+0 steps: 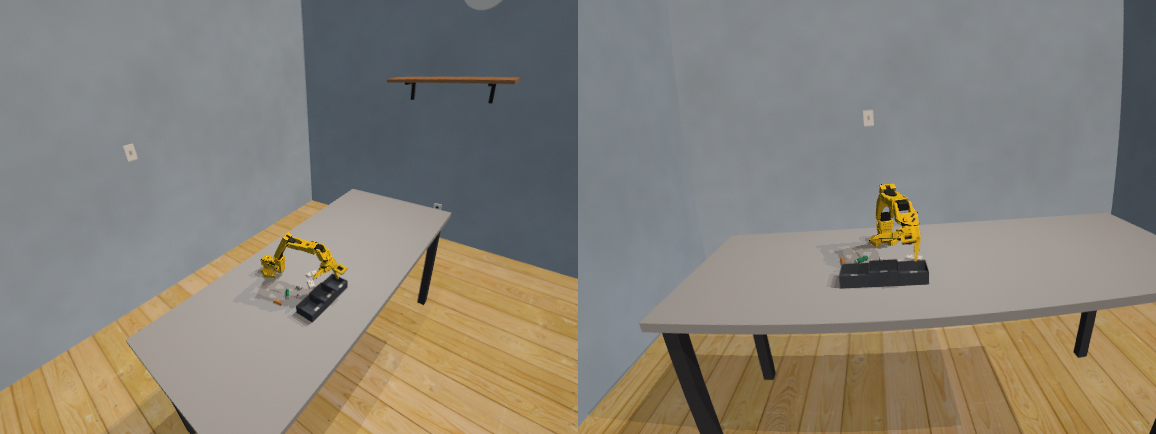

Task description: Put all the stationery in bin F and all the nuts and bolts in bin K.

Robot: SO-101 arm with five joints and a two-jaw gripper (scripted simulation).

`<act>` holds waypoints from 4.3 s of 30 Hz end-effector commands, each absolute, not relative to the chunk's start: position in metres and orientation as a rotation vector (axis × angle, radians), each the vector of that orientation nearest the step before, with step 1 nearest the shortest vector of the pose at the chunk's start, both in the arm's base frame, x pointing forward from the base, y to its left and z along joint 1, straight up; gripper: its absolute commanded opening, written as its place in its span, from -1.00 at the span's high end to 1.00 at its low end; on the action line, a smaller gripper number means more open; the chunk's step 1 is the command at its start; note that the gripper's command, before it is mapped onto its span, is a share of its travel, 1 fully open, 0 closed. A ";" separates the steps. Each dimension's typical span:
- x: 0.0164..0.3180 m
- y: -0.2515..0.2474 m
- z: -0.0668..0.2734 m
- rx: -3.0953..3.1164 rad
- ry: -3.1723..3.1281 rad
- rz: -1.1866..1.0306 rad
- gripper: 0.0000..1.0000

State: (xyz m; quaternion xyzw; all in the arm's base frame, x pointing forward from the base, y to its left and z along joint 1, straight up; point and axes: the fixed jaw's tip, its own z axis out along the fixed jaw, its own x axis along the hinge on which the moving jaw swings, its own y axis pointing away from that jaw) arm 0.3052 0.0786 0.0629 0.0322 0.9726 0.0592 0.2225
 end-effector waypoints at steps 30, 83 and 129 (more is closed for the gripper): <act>0.315 0.083 0.112 0.085 2.507 0.223 -1.00; 0.174 -0.004 0.067 0.126 3.069 -0.003 0.56; 0.167 -0.006 0.055 0.122 3.110 -0.002 0.56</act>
